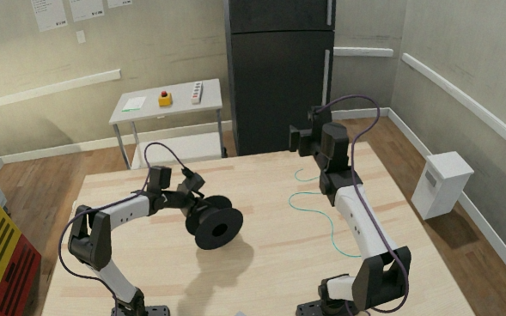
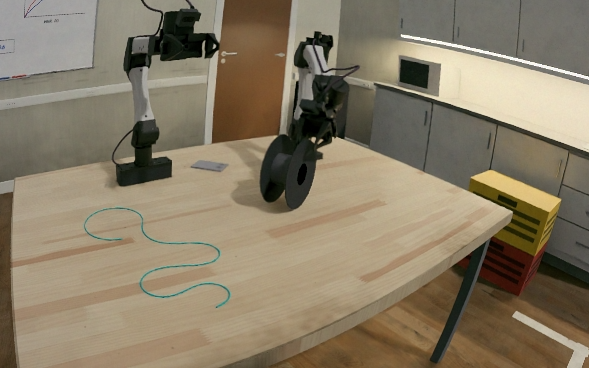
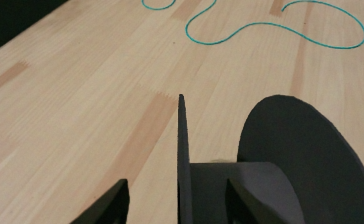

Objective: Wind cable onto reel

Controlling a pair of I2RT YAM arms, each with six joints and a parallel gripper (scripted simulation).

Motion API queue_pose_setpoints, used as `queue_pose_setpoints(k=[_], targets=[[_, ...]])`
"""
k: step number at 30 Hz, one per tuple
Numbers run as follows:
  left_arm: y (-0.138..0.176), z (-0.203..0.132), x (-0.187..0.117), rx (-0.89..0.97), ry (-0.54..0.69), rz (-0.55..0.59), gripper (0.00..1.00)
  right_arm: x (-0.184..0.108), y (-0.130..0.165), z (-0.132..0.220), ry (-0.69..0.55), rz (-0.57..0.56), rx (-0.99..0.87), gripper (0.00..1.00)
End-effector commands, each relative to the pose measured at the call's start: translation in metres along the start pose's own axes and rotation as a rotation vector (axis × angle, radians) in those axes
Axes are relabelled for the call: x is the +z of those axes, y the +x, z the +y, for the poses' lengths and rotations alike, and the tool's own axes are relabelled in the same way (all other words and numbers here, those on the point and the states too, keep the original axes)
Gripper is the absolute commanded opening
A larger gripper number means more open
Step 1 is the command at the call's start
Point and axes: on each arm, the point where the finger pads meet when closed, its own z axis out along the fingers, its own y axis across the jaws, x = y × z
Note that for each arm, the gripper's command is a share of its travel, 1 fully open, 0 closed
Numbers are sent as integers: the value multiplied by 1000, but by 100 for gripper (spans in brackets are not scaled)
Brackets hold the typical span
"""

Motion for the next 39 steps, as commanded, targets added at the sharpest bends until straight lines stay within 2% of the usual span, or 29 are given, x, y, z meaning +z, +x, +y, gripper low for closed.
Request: queue_pose_setpoints(k=[1,10,16,39], targets=[[-5,2,0,5,-4,-23,53,2,5,-3,13,3,6,100],[-5,3,0,5,-4,-23,75,2,5,-3,13,3,6,100],[-5,4,-3,8,-7,-28,75,2,5,-3,13,3,6,100],[-4,-8,-48,12,-4,-23,75,2,5,-3,13,3,6,100]])
